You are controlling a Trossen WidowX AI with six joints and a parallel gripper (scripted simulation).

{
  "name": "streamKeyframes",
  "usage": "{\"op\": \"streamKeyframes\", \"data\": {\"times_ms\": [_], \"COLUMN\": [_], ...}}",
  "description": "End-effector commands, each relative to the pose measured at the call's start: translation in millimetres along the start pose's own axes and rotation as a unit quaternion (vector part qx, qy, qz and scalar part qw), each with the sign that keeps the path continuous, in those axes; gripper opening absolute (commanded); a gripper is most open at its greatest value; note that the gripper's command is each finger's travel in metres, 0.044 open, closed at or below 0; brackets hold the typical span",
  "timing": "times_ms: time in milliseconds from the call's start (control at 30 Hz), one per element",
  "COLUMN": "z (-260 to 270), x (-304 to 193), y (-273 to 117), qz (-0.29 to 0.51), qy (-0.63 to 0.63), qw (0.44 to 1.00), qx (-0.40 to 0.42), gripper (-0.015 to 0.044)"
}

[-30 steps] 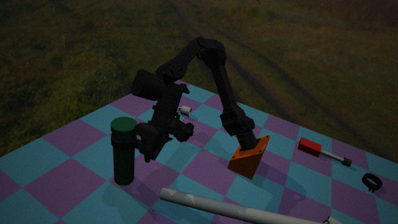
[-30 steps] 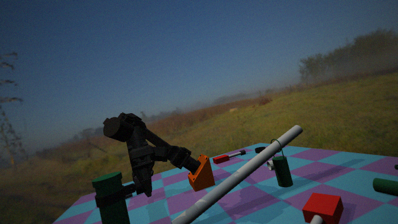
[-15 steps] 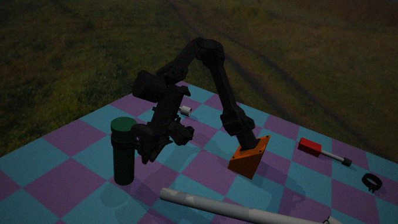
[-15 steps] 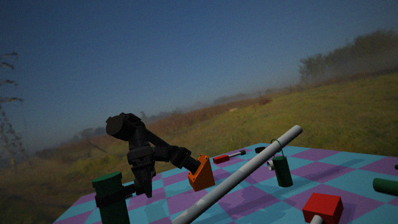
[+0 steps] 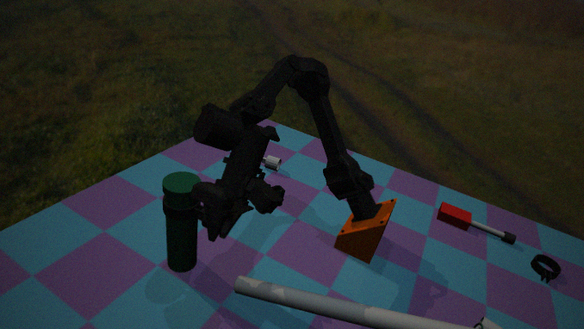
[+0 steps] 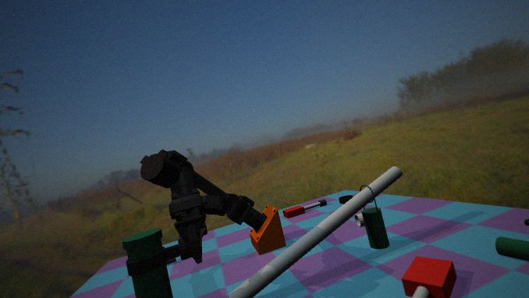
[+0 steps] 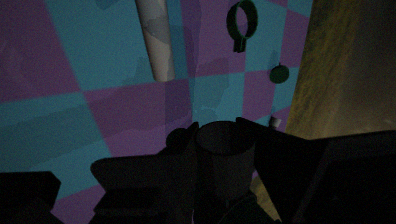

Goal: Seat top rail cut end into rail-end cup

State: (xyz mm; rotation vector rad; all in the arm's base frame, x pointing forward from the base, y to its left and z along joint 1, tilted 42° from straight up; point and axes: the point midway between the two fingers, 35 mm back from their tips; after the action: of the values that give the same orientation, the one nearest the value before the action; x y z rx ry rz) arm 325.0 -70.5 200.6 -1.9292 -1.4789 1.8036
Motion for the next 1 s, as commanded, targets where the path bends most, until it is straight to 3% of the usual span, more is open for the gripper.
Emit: {"op": "streamKeyframes", "data": {"times_ms": [0, 300, 833, 967], "z": [1, 0, -7, -13], "x": [1, 0, 11, 21], "y": [0, 0, -8, -17], "qz": [-0.005, 0.0, -0.003, -0.004], "qy": [-0.008, -0.001, 0.0, 0.0], "qw": [1.0, 1.0, 1.0, 1.0], "qx": [-0.001, 0.0, 0.001, 0.002], "gripper": [0.0, 0.0, 0.042, 0.044]}}
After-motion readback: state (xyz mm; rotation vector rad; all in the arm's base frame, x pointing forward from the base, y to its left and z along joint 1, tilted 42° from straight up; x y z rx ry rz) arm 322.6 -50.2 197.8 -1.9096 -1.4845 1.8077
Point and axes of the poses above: the point midway between the two fingers, 35 mm back from their tips, its own y axis out along the fingers, its own z axis across the jaws, x = y × z, and after that the axes turned 5 degrees about -y, right-handed
